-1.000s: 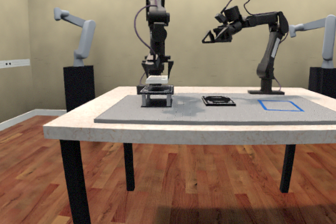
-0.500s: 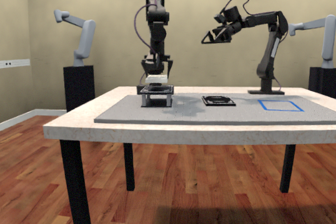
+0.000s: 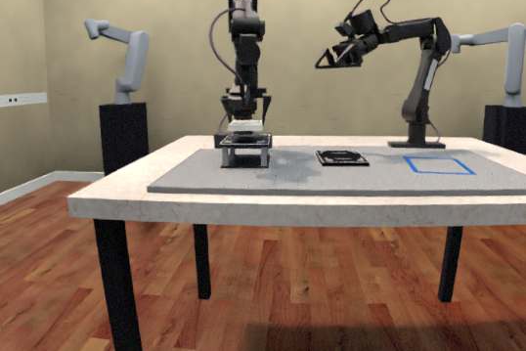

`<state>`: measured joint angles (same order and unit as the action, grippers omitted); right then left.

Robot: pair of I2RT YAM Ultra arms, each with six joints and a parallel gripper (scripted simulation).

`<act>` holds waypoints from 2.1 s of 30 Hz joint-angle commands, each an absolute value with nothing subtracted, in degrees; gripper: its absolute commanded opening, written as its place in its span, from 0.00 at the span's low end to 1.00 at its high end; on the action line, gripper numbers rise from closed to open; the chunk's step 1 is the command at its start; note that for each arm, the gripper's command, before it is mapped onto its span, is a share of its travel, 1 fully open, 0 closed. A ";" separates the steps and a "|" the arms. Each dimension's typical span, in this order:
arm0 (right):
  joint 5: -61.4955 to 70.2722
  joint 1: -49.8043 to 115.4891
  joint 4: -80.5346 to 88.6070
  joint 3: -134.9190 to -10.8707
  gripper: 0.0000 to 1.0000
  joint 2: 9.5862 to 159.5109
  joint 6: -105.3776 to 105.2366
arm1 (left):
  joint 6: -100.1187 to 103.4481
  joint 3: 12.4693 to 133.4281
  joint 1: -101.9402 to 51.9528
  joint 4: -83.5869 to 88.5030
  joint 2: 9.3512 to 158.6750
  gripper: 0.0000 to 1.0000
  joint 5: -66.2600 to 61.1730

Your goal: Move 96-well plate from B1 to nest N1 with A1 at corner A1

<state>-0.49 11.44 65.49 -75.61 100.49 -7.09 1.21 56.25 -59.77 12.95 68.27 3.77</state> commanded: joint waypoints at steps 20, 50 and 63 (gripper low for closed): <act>-0.39 10.53 63.89 -74.12 0.80 97.95 -7.27 | 1.02 57.89 -59.05 12.88 67.97 1.00 3.23; -0.34 10.39 61.42 -72.76 0.80 98.84 -7.54 | 1.02 57.89 -59.05 12.88 67.97 1.00 3.23; -0.44 11.78 56.51 -69.41 0.80 101.61 -7.38 | 1.02 57.89 -59.05 12.88 67.97 1.00 3.23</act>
<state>-0.43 11.07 59.53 -70.13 101.43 -7.25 1.21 56.25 -59.77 12.95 68.27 3.77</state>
